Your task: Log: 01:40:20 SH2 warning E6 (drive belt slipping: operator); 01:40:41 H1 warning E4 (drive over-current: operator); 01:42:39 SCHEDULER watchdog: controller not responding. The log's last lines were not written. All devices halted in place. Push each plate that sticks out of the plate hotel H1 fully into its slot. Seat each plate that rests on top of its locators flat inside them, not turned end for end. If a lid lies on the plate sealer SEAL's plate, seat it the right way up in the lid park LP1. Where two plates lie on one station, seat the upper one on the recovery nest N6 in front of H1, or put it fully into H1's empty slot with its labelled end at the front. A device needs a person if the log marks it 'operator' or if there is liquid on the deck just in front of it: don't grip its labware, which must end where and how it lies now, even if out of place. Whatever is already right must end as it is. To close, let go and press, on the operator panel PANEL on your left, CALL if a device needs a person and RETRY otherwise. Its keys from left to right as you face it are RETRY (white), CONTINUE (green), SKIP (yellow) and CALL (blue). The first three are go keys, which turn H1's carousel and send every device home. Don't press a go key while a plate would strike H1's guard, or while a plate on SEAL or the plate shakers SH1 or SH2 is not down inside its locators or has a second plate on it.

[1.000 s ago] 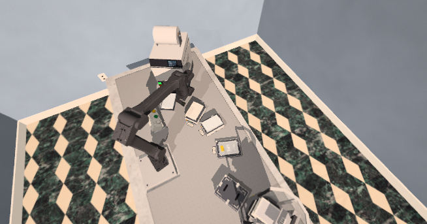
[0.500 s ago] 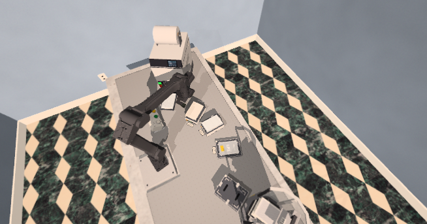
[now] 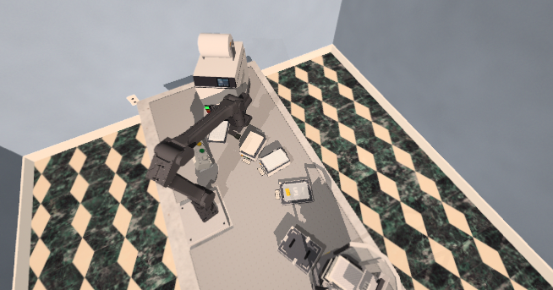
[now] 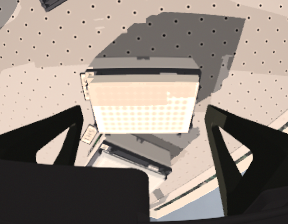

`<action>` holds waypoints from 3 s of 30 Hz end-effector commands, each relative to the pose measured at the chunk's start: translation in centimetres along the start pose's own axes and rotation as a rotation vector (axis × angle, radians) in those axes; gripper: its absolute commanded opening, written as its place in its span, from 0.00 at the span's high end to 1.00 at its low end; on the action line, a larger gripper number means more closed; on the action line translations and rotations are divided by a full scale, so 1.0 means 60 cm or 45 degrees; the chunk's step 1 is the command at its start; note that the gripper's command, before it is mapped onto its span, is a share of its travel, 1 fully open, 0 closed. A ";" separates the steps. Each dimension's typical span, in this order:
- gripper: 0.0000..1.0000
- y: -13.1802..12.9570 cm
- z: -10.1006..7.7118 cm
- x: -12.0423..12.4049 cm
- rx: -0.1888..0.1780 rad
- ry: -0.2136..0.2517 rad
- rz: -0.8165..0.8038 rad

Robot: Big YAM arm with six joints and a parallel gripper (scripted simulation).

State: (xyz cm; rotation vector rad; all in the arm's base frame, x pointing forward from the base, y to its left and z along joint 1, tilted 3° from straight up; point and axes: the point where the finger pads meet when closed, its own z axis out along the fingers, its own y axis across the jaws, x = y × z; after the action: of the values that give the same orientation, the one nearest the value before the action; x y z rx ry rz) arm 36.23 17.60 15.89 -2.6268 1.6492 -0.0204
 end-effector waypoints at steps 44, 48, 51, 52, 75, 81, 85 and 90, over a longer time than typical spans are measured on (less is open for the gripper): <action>0.00 -0.023 -0.115 0.001 0.091 0.000 0.002; 0.00 -0.027 -0.106 0.002 0.048 0.000 0.003; 0.00 -0.022 -0.141 0.002 0.089 0.001 0.002; 0.00 -0.021 -0.146 0.002 0.090 0.001 0.002; 0.00 -0.023 -0.200 0.005 0.089 0.001 0.002; 0.00 -0.023 -0.200 0.005 0.089 0.001 0.002; 0.00 -0.023 -0.200 0.005 0.089 0.001 0.002; 0.00 -0.023 -0.200 0.005 0.089 0.001 0.002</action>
State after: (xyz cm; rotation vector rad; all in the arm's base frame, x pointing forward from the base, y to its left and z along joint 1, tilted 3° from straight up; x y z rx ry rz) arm 35.64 17.31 24.88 -2.6305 1.6515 -0.0162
